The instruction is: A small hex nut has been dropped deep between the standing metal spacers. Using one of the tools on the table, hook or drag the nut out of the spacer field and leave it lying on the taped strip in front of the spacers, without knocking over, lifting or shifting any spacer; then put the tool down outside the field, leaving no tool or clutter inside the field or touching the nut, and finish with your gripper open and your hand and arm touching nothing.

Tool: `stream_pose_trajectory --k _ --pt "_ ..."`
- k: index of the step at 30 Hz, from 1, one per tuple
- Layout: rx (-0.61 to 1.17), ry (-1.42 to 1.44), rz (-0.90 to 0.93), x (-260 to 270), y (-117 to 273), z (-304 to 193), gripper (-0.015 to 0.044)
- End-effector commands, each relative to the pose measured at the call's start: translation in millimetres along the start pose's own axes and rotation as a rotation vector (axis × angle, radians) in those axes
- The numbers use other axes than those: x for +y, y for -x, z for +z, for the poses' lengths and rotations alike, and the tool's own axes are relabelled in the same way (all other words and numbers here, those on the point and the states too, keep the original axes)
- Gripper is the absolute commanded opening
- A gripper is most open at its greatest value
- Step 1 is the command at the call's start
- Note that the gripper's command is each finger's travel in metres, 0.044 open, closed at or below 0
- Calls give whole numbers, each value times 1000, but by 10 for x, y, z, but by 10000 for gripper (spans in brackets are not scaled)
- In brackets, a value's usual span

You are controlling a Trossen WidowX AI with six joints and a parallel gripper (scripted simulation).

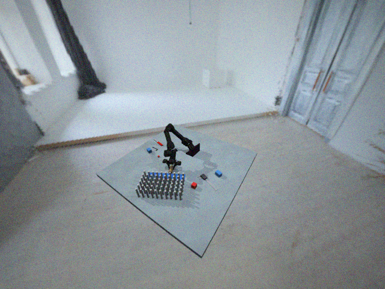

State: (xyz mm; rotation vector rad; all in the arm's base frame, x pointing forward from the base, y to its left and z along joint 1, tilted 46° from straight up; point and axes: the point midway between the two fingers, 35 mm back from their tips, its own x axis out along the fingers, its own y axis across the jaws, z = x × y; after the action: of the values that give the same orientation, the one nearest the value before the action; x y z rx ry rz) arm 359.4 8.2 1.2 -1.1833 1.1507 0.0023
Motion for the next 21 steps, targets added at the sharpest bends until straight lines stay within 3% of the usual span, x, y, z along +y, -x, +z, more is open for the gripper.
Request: stream_pose_trajectory --k 1,21 --pt "-5 2 3 7 15 -24 0" --pt "-5 2 3 7 65 -134 0"
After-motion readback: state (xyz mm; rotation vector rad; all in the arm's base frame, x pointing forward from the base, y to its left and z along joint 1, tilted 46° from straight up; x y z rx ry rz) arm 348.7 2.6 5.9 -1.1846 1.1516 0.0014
